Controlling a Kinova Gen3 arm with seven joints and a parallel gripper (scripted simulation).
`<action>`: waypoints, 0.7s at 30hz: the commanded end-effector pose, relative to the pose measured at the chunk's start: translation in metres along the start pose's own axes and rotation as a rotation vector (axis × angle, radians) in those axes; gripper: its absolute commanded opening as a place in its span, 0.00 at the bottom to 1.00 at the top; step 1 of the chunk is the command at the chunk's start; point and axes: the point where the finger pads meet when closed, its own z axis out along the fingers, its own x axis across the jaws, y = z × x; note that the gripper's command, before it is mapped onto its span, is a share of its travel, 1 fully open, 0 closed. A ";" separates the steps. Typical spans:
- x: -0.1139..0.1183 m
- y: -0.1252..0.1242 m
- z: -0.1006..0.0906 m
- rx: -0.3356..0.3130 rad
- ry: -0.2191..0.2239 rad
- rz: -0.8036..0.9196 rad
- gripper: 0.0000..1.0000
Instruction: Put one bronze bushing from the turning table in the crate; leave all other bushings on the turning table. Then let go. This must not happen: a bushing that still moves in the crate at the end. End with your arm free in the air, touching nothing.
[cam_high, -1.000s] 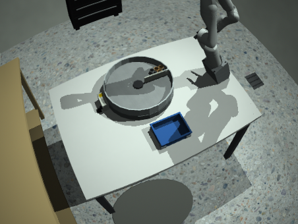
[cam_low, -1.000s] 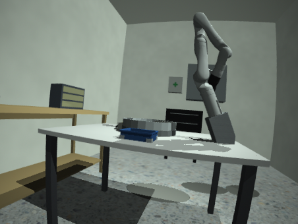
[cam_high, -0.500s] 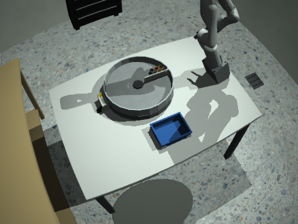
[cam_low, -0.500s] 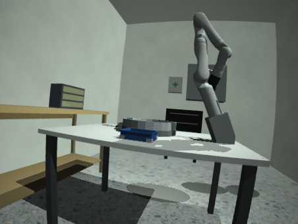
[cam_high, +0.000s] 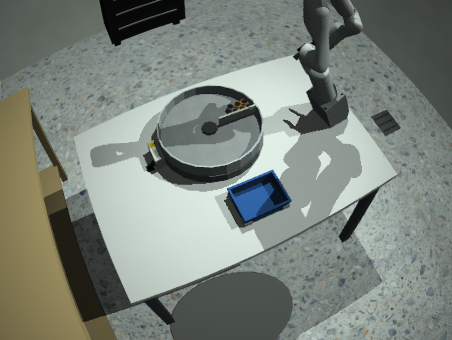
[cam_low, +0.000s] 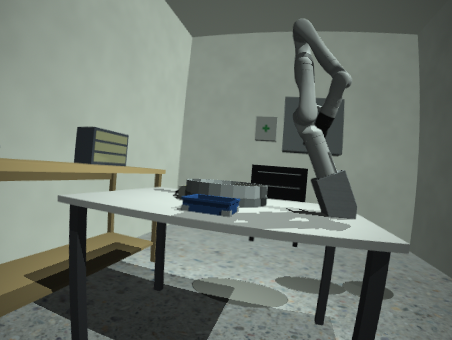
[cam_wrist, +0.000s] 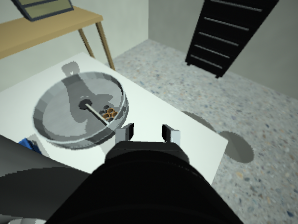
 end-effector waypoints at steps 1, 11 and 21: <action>-0.028 -0.016 0.001 -0.006 -0.057 -0.217 1.00; -0.027 -0.024 0.003 -0.006 -0.068 -0.246 1.00; -0.027 -0.024 0.003 -0.006 -0.068 -0.246 1.00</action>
